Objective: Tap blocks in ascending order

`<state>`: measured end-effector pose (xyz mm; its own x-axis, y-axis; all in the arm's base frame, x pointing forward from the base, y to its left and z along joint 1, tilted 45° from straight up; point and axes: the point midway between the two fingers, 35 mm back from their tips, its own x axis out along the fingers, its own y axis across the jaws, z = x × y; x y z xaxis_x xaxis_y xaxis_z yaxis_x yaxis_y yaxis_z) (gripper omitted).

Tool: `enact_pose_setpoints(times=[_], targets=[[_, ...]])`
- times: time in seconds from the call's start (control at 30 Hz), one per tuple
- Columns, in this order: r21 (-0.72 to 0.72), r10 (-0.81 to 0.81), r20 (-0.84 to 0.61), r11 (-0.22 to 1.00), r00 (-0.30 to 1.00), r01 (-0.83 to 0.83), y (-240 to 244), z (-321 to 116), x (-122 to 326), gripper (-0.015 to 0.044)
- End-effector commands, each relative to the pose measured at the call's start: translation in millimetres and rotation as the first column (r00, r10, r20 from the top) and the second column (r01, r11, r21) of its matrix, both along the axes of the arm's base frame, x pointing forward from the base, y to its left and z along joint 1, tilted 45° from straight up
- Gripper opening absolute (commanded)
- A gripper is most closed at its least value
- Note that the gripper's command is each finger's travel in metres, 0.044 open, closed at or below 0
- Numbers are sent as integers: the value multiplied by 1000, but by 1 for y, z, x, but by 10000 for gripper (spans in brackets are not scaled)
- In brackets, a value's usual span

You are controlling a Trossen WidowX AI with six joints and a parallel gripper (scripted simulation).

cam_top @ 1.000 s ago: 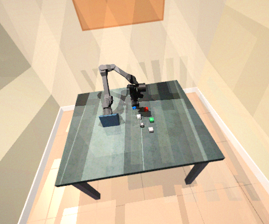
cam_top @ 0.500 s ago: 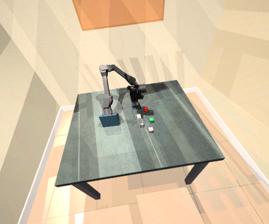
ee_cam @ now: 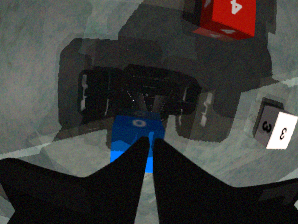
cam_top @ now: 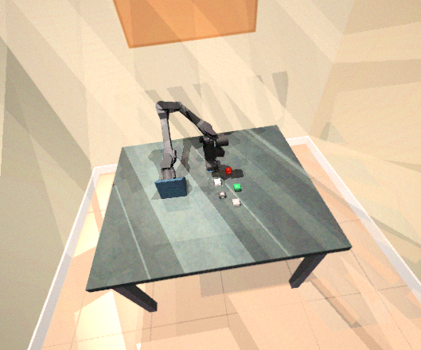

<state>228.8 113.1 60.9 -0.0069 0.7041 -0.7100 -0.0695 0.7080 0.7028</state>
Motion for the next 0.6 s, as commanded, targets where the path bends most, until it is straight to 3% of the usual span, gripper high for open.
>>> enact_pose_setpoints(times=[0.0,0.2,0.4,0.57], targets=[[0,1,0,1000,1000,-1,-13,13,0,20],[1,2,-2,1000,1000,-2,-20,21,0,20],[-3,2,-3,1000,1000,-2,-70,70,2,20],[-1,2,-3,1000,1000,-2,-76,76,1,20]])
